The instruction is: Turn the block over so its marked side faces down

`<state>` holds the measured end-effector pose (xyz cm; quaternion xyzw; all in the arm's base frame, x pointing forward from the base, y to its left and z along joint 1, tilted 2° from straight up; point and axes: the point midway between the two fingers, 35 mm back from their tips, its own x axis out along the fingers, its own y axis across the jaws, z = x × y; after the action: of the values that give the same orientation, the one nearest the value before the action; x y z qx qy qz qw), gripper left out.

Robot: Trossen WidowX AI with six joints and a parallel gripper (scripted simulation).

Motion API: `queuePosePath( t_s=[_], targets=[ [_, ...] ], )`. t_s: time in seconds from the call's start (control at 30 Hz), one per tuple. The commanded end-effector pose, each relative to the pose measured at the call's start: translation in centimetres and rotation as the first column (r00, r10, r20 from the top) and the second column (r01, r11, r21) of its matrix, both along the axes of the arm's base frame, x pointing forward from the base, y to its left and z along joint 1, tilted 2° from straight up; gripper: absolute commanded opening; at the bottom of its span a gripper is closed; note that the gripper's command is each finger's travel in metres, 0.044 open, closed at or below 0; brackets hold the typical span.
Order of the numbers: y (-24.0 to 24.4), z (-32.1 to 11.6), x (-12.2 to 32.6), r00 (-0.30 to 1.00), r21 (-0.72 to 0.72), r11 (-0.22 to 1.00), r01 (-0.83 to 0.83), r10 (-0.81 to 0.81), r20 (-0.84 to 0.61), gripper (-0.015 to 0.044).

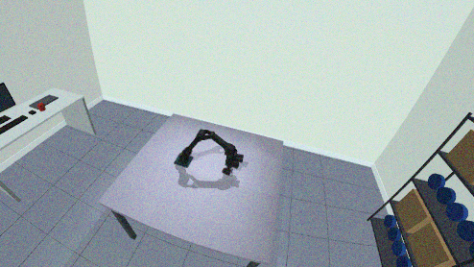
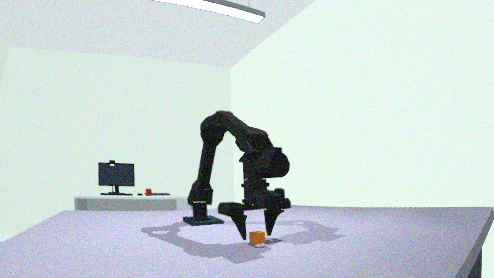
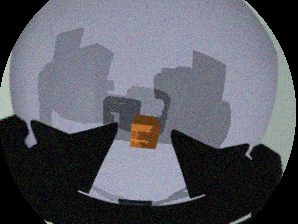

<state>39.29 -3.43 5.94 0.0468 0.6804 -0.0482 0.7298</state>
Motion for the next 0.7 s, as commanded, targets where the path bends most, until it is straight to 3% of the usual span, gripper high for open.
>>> queuePosePath(
  t_s=[0.0, 0.17, 0.67],
  targets=[
    [0.09, -0.13, 0.01, 1.0, 0.005, 1.0, -0.001, 0.001, 0.0, 0.0256],
    [0.09, -0.13, 0.01, 1.0, 0.005, 1.0, -0.001, 0.001, 0.0, 0.0125],
    [0.09, -0.13, 0.01, 1.0, 0.005, 1.0, -0.001, 0.001, 0.0, 0.0025]
  ],
)
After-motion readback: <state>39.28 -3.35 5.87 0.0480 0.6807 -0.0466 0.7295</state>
